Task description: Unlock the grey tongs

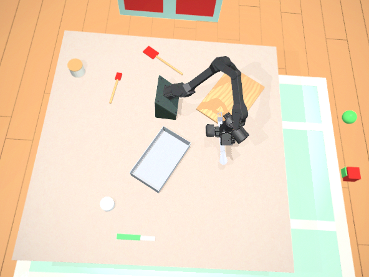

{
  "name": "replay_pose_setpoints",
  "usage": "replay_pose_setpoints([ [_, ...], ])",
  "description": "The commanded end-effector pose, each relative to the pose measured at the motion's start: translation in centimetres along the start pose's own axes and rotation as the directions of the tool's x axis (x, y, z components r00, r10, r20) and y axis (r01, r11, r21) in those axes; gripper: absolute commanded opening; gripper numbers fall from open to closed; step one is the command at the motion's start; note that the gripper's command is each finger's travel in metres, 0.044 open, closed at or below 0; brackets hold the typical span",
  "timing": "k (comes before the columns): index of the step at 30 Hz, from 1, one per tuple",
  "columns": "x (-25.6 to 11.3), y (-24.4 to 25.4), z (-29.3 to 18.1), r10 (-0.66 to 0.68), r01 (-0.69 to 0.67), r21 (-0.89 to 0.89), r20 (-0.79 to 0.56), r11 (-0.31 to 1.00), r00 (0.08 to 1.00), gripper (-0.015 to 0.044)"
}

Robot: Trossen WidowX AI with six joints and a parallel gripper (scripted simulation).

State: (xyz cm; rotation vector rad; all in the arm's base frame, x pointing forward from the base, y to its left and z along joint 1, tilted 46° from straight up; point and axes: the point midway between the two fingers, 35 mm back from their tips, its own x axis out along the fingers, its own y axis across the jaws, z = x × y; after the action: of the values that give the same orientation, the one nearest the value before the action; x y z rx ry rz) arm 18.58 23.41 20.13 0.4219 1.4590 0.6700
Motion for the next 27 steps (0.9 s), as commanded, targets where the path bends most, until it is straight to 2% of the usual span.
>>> replay_pose_setpoints([
  [1,0.1,0.9,-0.8,-0.021,0.021,0.019,0.017,1.0,1.0,-0.015],
  [27,0.7,5.8,-7.2,-0.056,0.047,0.154,0.061,0.987,0.997,-0.015],
])
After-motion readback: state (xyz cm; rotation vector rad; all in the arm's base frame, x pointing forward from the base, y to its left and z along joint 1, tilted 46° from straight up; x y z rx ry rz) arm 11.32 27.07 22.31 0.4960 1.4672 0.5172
